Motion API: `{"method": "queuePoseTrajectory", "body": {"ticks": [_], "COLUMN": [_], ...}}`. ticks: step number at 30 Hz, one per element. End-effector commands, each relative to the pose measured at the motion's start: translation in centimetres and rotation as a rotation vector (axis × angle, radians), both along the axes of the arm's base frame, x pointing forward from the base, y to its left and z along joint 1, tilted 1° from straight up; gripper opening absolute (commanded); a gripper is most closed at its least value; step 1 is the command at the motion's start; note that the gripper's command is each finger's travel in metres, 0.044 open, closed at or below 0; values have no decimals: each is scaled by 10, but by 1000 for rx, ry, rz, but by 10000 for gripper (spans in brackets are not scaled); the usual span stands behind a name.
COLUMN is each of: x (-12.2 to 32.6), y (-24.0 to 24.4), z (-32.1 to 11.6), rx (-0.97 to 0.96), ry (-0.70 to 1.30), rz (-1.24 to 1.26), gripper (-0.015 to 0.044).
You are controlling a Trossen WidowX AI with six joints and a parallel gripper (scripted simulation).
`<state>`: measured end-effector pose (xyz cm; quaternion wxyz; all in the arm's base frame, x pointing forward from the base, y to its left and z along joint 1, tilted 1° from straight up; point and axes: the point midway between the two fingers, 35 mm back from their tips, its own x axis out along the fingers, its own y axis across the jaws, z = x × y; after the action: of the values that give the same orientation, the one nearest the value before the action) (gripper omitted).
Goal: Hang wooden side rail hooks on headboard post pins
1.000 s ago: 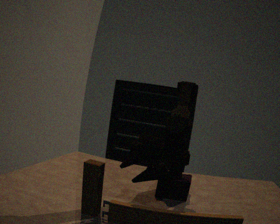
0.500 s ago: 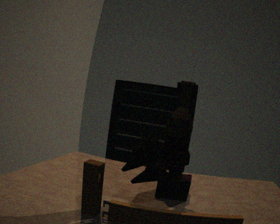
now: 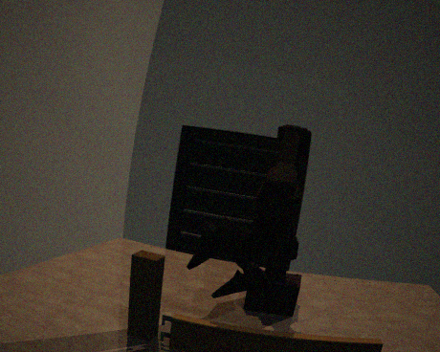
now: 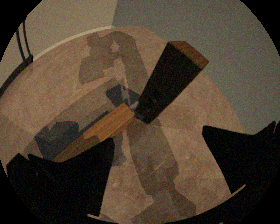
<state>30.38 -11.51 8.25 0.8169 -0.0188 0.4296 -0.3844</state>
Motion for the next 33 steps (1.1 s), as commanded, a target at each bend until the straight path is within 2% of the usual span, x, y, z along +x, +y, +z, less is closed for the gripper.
{"method": "queuePoseTrajectory", "body": {"ticks": [1, 7, 12, 17, 21, 23, 33], "x": [18, 39, 51, 61, 66, 67, 67], "y": [3, 9, 15, 22, 27, 28, 28], "z": [1, 2, 4, 9, 14, 15, 15], "rx": [-11, -10, -1, -3, -24, -31, -31], "ry": [245, 608, 832, 966, 997, 995, 995], "rz": [244, 706, 1128, 1576, 1930, 1991, 1991], "gripper": [440, 440, 440, 440, 440, 440, 440]}}
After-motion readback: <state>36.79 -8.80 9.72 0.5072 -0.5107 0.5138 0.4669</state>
